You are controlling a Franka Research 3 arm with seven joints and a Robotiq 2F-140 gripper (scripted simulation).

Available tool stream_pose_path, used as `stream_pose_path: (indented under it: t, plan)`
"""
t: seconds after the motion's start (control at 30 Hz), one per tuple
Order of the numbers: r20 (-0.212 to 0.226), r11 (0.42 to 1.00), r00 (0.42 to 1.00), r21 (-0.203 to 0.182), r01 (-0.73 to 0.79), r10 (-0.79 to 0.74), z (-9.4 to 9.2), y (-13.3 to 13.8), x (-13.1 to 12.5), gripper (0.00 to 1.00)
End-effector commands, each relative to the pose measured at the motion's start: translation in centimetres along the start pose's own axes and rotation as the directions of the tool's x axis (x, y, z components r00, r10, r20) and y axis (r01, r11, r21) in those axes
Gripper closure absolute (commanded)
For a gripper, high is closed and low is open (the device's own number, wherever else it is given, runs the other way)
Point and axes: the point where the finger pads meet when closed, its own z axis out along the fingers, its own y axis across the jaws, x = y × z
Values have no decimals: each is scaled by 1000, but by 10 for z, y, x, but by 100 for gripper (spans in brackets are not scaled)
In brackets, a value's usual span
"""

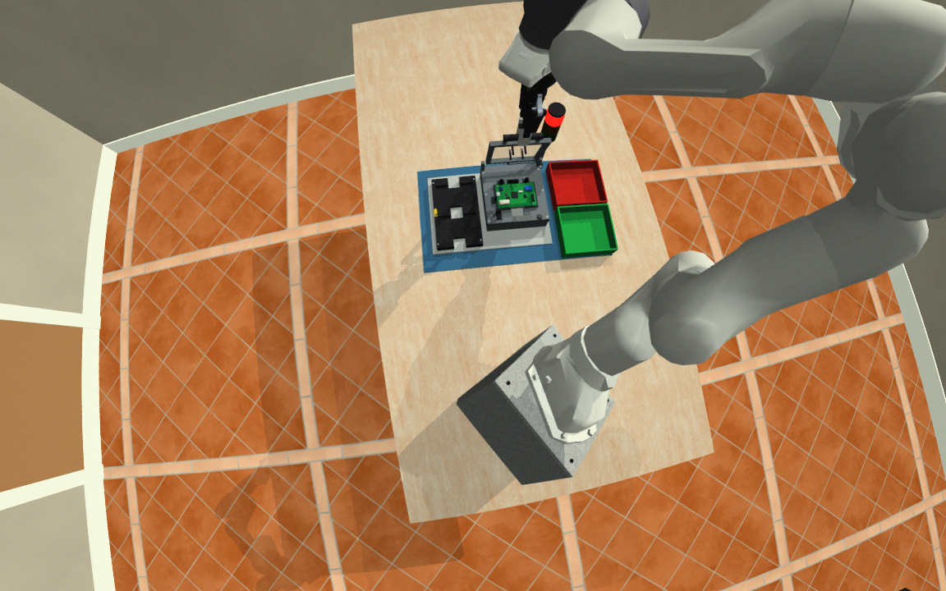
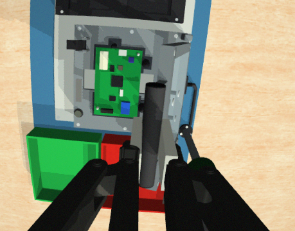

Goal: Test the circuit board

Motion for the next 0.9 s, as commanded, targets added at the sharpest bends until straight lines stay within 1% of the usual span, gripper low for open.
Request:
stream_pose_path:
  t: [0.0,0.2,0.47,0.87]
  plan:
    - [1,1000,1000,-1,-4,4,1,1,-1,100]
    - [1,1000,1000,-1,-4,4,1,1,-1,100]
    - [1,1000,1000,-1,-4,4,-2,10,-1,100]
    - [1,1000,1000,-1,-4,4,-8,49,-2,100]
